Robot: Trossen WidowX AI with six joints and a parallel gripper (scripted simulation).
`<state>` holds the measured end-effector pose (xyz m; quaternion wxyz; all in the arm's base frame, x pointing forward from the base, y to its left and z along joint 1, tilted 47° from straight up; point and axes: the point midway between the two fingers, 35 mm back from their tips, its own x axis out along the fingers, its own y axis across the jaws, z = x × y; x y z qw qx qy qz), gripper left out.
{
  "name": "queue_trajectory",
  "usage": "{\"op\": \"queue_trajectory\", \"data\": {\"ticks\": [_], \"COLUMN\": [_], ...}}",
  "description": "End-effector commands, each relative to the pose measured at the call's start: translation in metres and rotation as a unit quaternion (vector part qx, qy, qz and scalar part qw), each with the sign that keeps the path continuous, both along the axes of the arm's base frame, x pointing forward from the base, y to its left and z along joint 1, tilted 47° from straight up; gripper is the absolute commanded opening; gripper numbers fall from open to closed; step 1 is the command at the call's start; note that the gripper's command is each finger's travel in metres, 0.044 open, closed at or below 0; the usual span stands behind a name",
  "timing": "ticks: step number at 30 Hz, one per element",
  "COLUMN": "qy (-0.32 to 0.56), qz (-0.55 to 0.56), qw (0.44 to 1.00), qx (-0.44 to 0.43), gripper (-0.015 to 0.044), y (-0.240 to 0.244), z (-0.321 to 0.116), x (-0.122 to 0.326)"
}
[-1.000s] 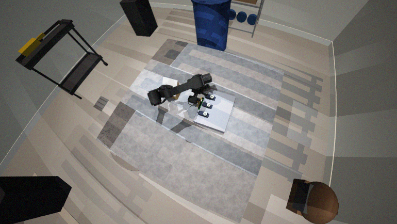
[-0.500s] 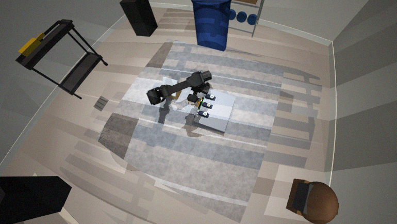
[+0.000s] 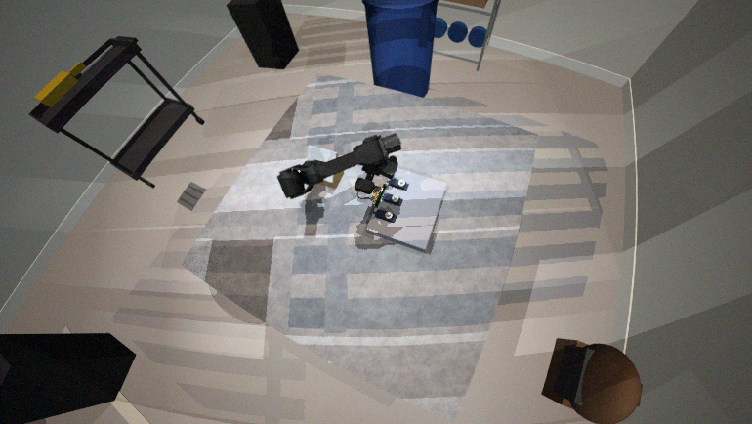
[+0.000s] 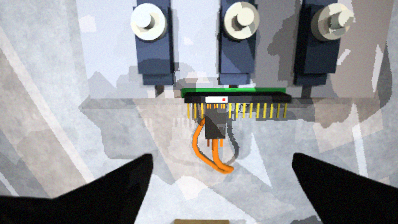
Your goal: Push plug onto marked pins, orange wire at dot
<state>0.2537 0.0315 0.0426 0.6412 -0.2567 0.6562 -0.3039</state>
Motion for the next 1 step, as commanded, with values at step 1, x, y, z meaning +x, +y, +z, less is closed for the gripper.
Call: {"op": "queue_trajectory", "data": {"ticks": [1], "qy": [0.0], "qz": [-0.002], "qw": [1.0], "qx": [0.001], "gripper": [0.044], "y": [0.0004], "z": [0.0002], "x": [-0.0002]}}
